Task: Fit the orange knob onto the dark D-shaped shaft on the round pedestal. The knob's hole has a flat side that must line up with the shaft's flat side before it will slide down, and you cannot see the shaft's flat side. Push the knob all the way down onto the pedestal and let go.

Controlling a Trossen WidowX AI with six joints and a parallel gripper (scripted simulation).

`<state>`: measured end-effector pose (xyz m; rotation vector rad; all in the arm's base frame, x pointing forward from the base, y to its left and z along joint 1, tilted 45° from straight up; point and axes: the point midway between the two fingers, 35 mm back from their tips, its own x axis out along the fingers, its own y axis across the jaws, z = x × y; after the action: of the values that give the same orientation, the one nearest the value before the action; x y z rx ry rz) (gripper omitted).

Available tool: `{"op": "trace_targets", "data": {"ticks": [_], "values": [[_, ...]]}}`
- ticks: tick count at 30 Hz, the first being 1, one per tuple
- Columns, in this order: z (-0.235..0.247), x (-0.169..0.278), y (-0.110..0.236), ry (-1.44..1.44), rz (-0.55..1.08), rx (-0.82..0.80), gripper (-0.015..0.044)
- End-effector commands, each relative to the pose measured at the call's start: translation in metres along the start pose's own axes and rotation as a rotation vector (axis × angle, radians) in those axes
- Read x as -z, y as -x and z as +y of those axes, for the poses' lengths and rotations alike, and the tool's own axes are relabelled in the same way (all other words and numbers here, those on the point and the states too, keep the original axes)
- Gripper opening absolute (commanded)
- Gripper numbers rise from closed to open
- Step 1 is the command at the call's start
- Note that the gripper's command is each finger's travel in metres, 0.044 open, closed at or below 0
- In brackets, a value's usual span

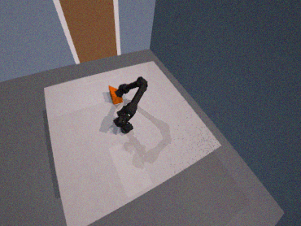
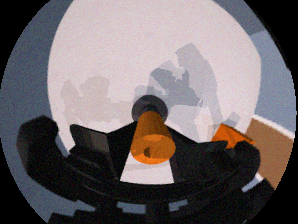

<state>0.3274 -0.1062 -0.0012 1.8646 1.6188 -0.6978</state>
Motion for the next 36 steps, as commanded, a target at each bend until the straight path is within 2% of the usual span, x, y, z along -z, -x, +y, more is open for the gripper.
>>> {"op": "trace_targets", "data": {"ticks": [1,36], "values": [[-0.001,0.000,-0.002,-0.006,-0.004,0.001,0.0000],[0.000,0.000,-0.019,-0.001,-0.006,0.004,0.0000]]}}
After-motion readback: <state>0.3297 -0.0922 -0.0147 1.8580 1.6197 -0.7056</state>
